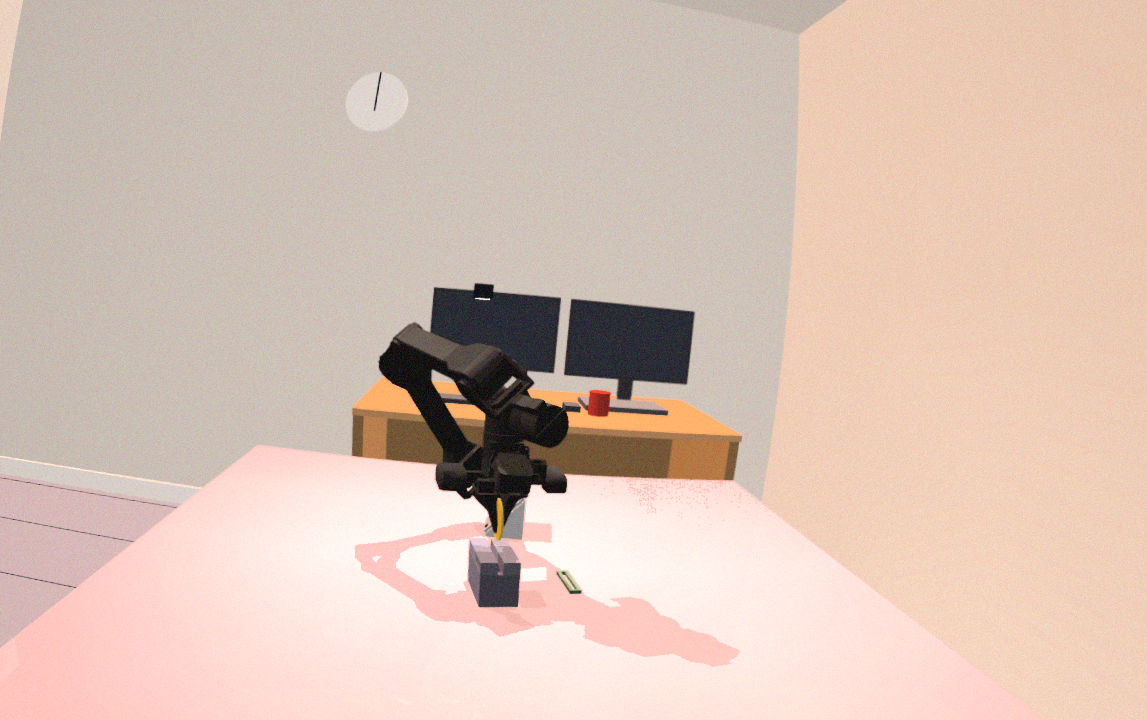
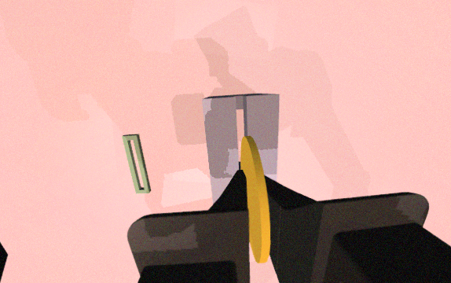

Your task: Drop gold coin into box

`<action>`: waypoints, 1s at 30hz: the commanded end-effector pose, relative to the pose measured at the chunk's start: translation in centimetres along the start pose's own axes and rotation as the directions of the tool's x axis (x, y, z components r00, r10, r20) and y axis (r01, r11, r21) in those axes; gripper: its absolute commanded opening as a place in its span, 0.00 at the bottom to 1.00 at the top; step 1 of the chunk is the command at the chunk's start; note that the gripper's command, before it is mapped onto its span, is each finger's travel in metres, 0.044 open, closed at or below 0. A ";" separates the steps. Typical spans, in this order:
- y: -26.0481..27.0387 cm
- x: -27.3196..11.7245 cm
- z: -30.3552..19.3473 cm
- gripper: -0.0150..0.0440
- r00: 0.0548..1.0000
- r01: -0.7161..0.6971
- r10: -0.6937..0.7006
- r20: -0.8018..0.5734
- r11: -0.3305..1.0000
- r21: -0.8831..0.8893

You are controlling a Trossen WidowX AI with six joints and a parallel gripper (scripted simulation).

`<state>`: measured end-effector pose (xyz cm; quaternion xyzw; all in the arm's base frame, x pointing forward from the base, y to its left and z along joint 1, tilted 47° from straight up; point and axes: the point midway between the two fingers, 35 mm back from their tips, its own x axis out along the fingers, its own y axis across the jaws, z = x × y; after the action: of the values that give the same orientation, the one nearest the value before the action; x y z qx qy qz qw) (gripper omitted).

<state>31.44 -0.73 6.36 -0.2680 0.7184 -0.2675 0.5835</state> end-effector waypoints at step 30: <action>-0.4 0.8 0.0 0.25 1.000 0.000 0.000 -0.003 1.000 -0.006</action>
<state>31.42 -1.33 6.20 -0.2666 0.7199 -0.2662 0.5829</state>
